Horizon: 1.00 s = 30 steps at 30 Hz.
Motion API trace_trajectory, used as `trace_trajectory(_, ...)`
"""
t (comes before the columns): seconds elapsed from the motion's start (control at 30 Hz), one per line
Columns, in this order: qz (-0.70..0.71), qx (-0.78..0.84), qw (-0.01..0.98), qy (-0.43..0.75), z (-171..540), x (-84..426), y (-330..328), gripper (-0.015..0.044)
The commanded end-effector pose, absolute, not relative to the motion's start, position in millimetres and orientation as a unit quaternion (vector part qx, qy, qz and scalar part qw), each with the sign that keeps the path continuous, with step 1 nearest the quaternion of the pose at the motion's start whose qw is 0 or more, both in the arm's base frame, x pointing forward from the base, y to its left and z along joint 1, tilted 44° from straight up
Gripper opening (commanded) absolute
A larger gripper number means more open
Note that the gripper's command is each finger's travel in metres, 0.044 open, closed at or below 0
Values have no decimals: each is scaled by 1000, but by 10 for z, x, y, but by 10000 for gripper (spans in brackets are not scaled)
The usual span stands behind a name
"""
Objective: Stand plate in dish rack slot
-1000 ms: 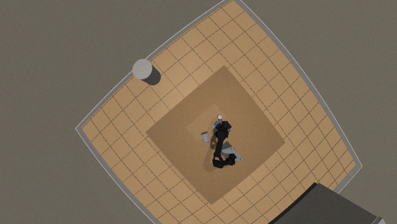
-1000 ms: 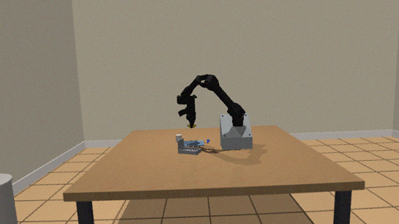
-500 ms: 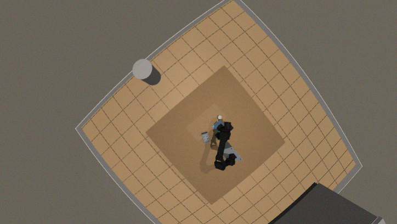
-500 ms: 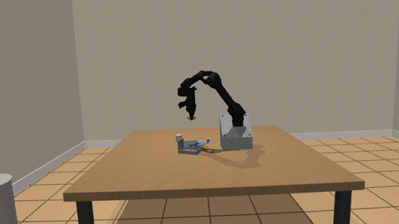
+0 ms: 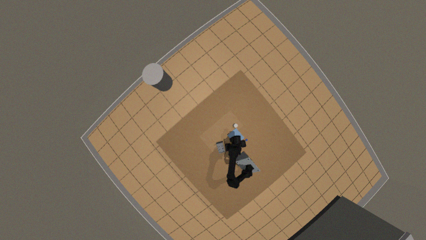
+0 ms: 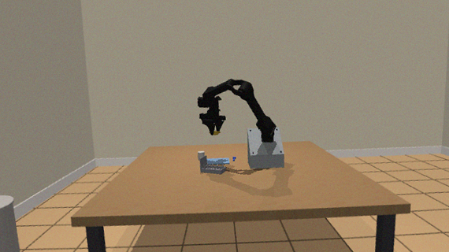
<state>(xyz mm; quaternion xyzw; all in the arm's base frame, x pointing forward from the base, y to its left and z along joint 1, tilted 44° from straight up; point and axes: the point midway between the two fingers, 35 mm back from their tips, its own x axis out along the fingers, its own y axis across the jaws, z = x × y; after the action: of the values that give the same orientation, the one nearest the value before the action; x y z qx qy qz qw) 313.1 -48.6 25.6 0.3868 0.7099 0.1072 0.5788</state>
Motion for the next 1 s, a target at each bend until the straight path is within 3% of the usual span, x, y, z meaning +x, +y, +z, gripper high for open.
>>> trace_trajectory(0.0, 54, 430, 549, 715, 412, 3092, -347, 0)
trace_trajectory(0.97, -293, 642, 270, 655, 1188, 2627, 507, 0)
